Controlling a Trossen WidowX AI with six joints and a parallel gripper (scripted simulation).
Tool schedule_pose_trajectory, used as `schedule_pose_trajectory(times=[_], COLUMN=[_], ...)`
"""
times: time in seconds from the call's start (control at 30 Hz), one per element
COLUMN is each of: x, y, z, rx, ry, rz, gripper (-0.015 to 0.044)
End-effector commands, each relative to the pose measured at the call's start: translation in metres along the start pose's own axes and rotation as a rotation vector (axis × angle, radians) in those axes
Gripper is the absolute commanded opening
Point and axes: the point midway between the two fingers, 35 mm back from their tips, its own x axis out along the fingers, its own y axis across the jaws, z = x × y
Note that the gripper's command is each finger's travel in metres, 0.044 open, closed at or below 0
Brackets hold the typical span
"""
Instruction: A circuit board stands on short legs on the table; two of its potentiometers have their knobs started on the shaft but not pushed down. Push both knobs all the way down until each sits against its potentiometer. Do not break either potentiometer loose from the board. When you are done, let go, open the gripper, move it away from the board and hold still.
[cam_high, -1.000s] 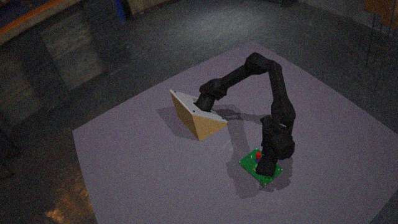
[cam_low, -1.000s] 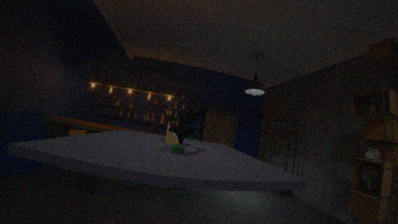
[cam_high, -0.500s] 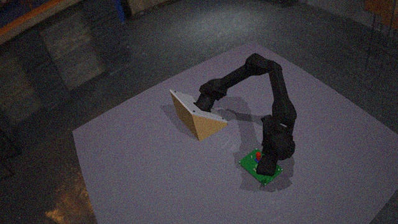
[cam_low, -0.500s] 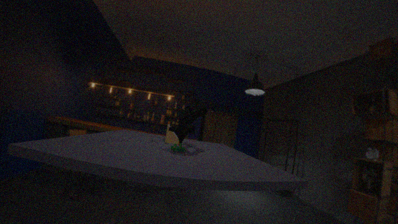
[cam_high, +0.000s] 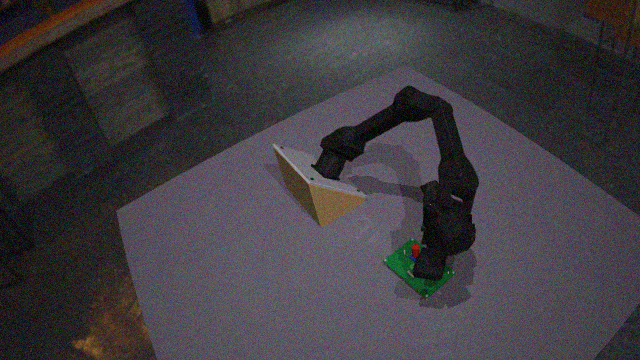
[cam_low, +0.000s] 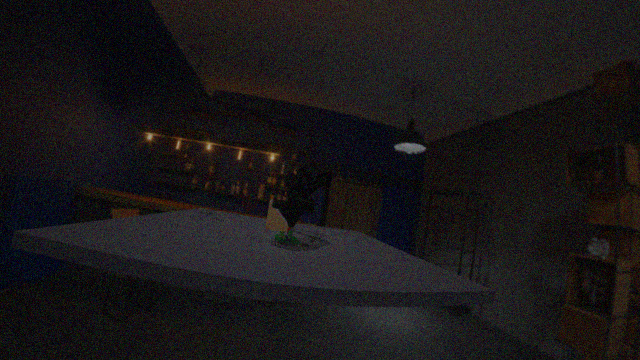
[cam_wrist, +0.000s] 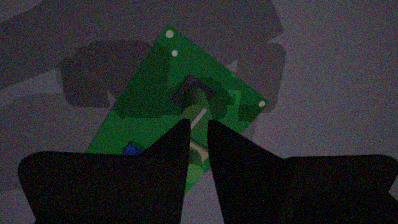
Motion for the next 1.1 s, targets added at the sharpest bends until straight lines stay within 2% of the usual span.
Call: schedule_pose_trajectory(times=[0.0,0.17,0.4,0.7,1.07], x=[0.001,-0.001,-0.021,-0.028,-0.028], y=[0.001,0.002,0.031,0.093,0.098], z=[0.0,-0.006,-0.072,-0.157,-0.162], rx=[-0.001,-0.004,-0.029,0.002,0.004], ry=[0.001,0.004,0.029,0.012,0.01], rz=[0.001,-0.002,-0.017,0.003,0.005], gripper=[0.0131,0.0263,0.044,0.044,0.044])
